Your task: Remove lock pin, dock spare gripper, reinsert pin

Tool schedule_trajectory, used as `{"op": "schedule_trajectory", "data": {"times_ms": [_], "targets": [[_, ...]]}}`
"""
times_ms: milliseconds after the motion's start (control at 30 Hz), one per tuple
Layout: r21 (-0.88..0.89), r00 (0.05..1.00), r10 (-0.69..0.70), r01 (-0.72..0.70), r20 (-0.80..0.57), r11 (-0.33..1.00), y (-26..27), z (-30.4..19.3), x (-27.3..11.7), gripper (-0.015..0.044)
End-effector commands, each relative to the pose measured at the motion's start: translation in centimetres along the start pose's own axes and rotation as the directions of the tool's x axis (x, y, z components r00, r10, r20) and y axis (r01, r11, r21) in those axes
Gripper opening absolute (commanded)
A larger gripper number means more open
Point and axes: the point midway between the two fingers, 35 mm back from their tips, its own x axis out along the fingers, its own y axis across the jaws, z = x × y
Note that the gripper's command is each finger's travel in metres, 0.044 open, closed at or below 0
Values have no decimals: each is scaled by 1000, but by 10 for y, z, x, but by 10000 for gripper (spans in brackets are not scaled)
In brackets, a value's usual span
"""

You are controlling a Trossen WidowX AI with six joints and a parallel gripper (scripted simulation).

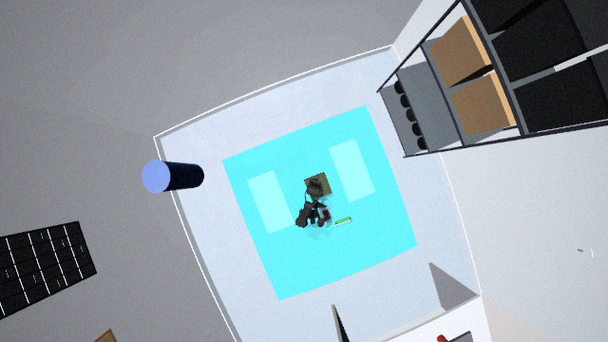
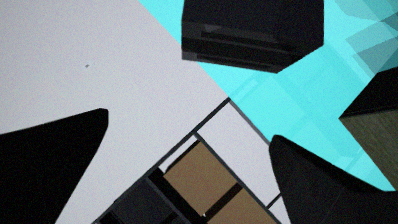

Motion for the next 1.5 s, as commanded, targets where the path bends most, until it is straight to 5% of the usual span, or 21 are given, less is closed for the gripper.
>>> {"op": "schedule_trajectory", "data": {"times_ms": [0, 700, 1033, 1367, 1467], "targets": [[0, 1000, 0, 0, 1, 1000, 6, -6, -3, 440], [3, 999, 4, -4, 52, 1000, 20, -26, -8, 440], [7, 998, 3, -4, 65, 1000, 20, -63, 57, 180], [-7, 995, -27, 28, 96, 1000, 25, -73, 70, 180], [-189, 979, -119, 149, 164, 971, 38, -62, 74, 180]]}}
